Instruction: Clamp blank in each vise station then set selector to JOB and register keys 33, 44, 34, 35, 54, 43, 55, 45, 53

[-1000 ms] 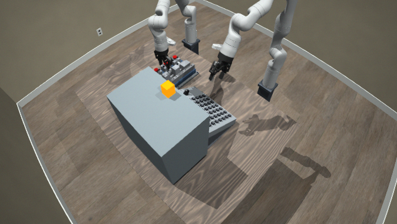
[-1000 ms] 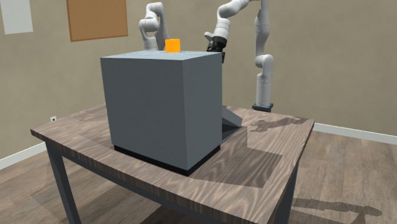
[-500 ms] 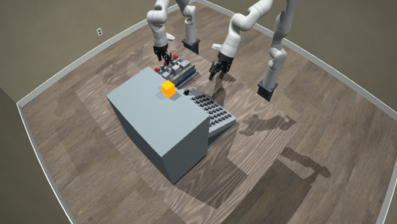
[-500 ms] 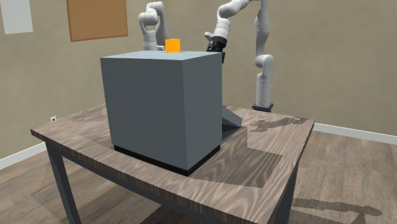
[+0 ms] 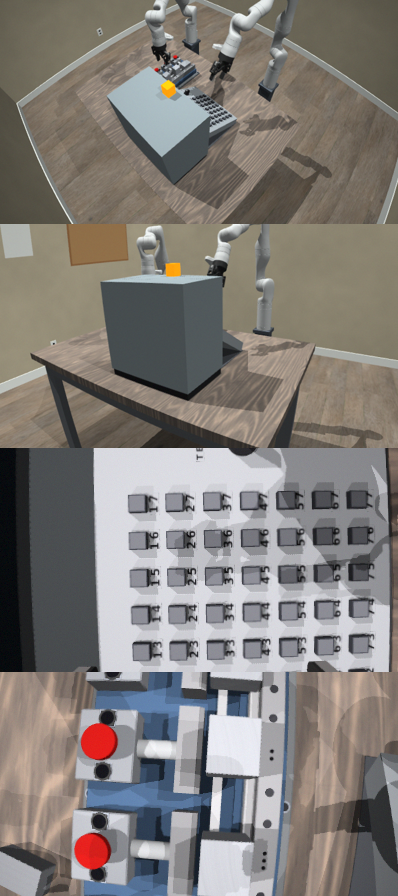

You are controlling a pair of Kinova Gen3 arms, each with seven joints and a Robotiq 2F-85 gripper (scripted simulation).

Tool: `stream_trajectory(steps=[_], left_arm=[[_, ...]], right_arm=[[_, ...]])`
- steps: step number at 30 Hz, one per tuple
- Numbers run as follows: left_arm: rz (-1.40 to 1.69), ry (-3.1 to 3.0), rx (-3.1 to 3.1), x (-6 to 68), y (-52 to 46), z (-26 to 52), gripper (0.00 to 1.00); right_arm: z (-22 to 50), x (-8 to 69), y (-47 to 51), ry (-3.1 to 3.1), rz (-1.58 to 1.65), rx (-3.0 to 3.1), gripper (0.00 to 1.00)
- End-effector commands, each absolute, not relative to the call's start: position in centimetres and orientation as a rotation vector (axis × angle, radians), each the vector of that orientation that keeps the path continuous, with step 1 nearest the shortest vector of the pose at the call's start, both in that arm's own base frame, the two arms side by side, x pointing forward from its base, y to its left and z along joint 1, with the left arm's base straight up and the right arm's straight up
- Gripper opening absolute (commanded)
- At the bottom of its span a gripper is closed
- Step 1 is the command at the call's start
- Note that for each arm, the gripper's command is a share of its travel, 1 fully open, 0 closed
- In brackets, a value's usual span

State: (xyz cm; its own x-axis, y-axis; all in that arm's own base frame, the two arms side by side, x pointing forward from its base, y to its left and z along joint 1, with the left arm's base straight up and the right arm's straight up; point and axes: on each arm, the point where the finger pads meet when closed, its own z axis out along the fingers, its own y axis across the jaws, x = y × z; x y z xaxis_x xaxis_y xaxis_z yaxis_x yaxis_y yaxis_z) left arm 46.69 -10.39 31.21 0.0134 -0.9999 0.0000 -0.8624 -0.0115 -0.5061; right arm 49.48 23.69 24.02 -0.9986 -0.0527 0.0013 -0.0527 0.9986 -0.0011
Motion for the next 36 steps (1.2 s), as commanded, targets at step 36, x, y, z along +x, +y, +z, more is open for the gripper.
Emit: stream_trajectory(steps=[36], left_arm=[[-0.521,1.907,-1.933,46.7,-10.4,31.3,1.0]], right_arm=[[24.0,52.8,11.3,-2.88,-0.002,1.247,0.705]])
